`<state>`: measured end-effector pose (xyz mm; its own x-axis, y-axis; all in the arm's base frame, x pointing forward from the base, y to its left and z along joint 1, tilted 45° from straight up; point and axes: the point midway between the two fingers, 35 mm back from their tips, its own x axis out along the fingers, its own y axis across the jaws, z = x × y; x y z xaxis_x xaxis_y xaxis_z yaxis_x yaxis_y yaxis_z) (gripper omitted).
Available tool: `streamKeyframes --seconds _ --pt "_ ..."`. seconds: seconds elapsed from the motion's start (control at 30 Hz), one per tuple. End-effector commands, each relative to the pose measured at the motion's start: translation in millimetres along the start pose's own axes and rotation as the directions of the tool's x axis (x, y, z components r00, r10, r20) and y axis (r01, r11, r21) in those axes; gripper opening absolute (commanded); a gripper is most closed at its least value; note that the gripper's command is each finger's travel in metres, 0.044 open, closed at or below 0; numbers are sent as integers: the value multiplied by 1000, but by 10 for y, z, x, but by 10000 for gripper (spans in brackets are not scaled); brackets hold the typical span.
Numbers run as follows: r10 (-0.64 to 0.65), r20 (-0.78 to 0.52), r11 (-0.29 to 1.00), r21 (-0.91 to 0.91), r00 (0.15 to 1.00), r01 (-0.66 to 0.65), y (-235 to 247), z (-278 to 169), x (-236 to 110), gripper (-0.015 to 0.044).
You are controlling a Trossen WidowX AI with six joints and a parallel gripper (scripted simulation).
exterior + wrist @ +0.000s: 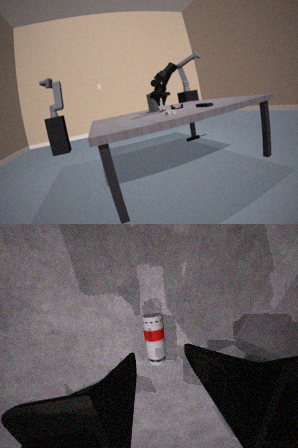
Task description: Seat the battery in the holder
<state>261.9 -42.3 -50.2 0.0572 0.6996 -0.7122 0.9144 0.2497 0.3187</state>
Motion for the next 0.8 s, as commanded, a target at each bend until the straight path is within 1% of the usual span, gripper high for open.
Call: streamKeyframes --seconds 0.0,0.77 --pt "4 -2 1000 5 1000 -4 5 3 60 243" --pt "5 -5 1000 5 1000 -5 3 -9 432 243"
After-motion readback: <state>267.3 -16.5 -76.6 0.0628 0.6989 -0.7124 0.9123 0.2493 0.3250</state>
